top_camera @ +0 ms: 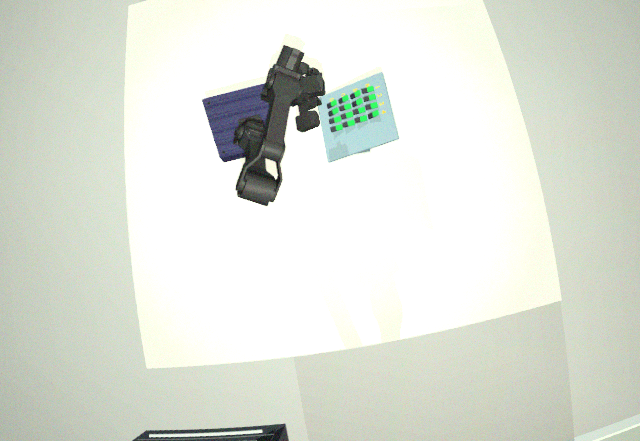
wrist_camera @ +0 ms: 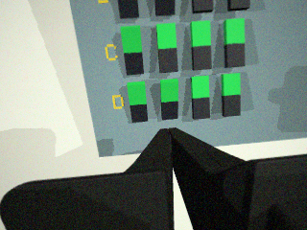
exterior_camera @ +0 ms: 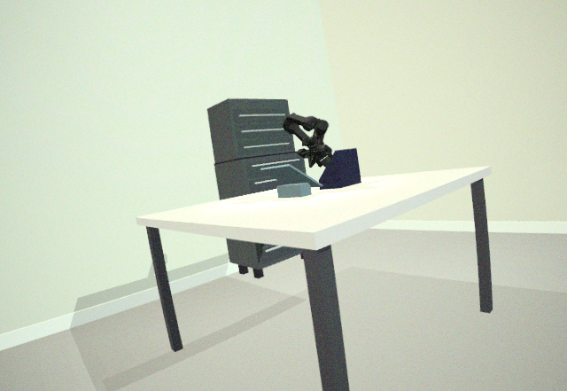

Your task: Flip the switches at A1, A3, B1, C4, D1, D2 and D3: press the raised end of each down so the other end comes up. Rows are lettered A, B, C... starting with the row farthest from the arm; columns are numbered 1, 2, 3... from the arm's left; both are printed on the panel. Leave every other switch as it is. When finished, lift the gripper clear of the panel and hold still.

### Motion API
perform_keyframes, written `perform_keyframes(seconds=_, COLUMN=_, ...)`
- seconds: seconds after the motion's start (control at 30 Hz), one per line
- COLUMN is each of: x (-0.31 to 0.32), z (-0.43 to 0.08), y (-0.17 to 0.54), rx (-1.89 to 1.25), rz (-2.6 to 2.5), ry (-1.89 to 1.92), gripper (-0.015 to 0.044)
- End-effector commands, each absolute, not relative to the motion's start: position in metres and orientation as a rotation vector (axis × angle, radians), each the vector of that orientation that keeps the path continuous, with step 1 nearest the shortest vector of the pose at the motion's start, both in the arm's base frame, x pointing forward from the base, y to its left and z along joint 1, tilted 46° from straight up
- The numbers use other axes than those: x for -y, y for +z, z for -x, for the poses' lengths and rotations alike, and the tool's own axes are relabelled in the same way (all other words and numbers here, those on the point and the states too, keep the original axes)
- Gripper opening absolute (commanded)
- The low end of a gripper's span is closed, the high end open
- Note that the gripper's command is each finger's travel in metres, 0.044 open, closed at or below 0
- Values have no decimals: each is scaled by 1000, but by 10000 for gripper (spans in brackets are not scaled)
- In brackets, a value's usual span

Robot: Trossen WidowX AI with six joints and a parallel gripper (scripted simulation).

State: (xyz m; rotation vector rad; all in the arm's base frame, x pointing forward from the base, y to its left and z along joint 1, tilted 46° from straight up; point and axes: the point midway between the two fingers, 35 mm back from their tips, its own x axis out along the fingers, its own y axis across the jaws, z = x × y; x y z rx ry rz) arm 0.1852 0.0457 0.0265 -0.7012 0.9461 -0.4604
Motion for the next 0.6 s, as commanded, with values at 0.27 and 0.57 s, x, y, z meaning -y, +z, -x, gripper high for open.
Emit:
perform_keyframes(seconds=0.27, x=-21, z=-210, y=18, rx=-961, rz=692, ry=-471, gripper=0)
perform_keyframes(seconds=0.57, x=-17, z=-213, y=14, rx=-960, rz=693, ry=-471, gripper=0)
